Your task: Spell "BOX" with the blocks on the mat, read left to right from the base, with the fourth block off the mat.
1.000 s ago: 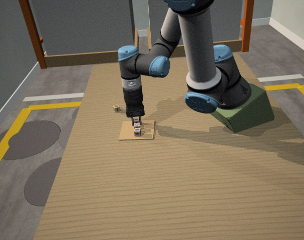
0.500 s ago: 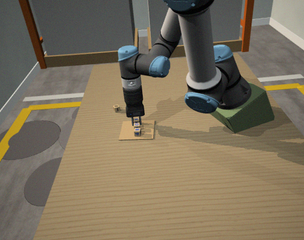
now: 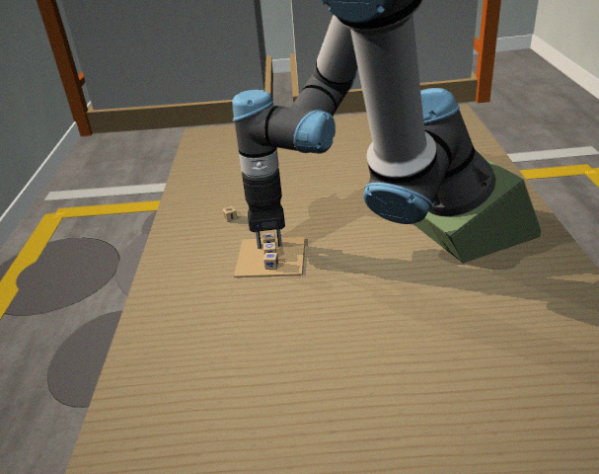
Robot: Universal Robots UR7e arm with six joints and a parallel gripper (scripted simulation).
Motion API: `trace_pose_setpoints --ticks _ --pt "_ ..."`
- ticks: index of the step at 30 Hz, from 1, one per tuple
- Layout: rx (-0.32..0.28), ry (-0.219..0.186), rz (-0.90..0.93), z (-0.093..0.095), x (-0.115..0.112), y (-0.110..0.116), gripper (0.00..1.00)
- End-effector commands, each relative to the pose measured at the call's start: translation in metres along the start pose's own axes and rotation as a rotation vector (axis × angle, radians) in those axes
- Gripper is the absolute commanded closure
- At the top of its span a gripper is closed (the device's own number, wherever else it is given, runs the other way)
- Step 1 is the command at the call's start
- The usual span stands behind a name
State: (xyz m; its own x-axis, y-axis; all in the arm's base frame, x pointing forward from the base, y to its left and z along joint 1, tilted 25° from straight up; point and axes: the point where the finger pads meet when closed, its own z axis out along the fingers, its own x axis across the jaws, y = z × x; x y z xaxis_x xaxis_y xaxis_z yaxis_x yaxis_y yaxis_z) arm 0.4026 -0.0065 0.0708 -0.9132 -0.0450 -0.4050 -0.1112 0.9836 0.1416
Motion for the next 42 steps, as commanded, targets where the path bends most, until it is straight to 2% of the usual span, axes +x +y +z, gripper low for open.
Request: trace_pose_setpoints --ticks 1,12,18,26,28,42 --pt "0.0 -0.001 0.0 0.0 0.0 0.0 0.21" --pt "0.0 -0.001 0.0 -0.001 0.0 0.0 0.21" --pt "0.0 -0.001 0.0 -0.008 0.0 0.0 0.21" --pt "0.0 -0.001 0.0 -0.029 0.0 0.0 0.21" --pt "0.0 -0.001 0.0 -0.029 0.0 0.0 0.21" --pt "0.0 -0.001 0.0 -0.078 0.0 0.0 0.21"
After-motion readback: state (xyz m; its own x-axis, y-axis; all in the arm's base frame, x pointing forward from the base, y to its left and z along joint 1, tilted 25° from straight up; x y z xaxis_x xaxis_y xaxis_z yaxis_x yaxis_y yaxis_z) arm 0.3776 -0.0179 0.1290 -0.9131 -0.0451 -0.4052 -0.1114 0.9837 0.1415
